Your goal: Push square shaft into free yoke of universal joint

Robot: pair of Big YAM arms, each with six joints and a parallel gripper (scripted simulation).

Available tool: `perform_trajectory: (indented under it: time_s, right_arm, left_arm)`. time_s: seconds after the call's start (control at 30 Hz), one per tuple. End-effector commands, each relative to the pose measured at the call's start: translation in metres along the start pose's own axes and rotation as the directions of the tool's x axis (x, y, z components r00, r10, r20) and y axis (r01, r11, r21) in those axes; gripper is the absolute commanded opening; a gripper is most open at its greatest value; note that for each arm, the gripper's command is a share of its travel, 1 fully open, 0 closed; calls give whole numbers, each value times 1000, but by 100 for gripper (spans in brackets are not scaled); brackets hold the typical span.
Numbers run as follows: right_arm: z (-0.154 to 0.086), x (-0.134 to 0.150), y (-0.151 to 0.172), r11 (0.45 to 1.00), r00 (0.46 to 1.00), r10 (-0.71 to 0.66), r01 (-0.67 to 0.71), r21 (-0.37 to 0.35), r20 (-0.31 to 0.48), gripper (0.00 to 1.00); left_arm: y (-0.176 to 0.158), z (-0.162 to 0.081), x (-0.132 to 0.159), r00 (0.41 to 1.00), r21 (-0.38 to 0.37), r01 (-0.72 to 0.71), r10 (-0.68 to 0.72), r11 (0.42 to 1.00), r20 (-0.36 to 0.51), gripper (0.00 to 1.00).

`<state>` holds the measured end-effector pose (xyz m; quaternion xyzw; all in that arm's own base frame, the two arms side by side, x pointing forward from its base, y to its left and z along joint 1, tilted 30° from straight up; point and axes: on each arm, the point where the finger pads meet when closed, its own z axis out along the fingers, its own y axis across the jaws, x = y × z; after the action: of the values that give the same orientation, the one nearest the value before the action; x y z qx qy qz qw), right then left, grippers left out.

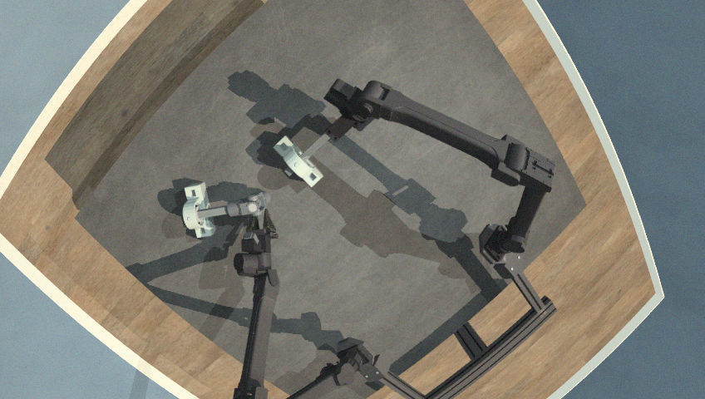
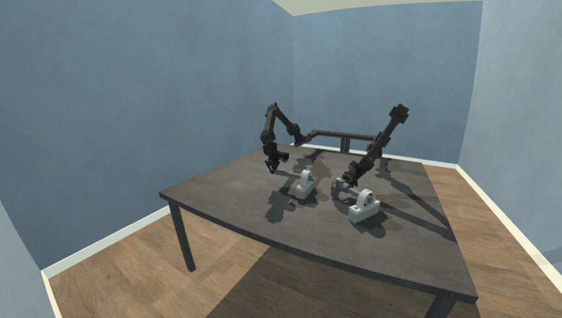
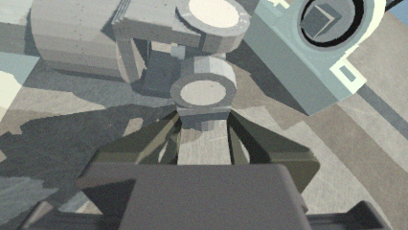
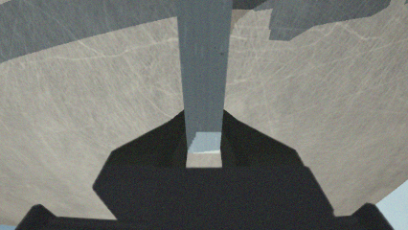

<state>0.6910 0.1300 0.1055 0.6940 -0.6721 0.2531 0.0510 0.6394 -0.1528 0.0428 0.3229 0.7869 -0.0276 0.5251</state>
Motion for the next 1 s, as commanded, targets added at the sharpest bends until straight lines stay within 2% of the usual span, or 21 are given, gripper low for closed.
perform_trajectory:
  time_s: [0.0, 0.07, 0.17, 0.2, 0.23, 0.27, 0.5, 0.53, 0.97]
  right_arm:
    - [-19, 16, -11, 999, 1000, 23, -23, 46, 10, 21]
    - [-23, 15, -15, 998, 1000, 27, -27, 55, 12, 0]
    - [-19, 12, -8, 999, 1000, 19, -19, 43, 10, 0]
    - [-24, 12, -13, 998, 1000, 26, -27, 56, 14, 0]
    - [-24, 12, -13, 998, 1000, 26, -26, 57, 14, 11]
    - [-24, 12, -13, 998, 1000, 26, -26, 57, 14, 18]
    - [-24, 12, -13, 998, 1000, 26, -26, 57, 14, 18]
    - [-12, 2, -6, 999, 1000, 11, -11, 30, 8, 18]
    - [-12, 2, -6, 999, 1000, 11, -11, 30, 8, 18]
  left_arm:
    - [1, -4, -28, 997, 32, 74, -75, 997, 35, 34]
    - [0, -4, -28, 994, 48, 100, -101, 994, 35, 34]
    - [-1, -4, -28, 992, 60, 119, -121, 991, 35, 34]
    - [-2, -4, -29, 989, 74, 141, -143, 987, 34, 34]
    - [-7, 0, -17, 985, 94, 170, -172, 981, 14, 34]
    - [-7, 0, -17, 983, 101, 181, -183, 978, 13, 34]
    - [-12, -1, -17, 962, 155, 269, -273, 951, 2, 34]
    - [-12, -1, -18, 958, 163, 282, -286, 945, 0, 34]
    - [-16, -2, -22, 911, 239, 405, -413, 883, -18, 34]
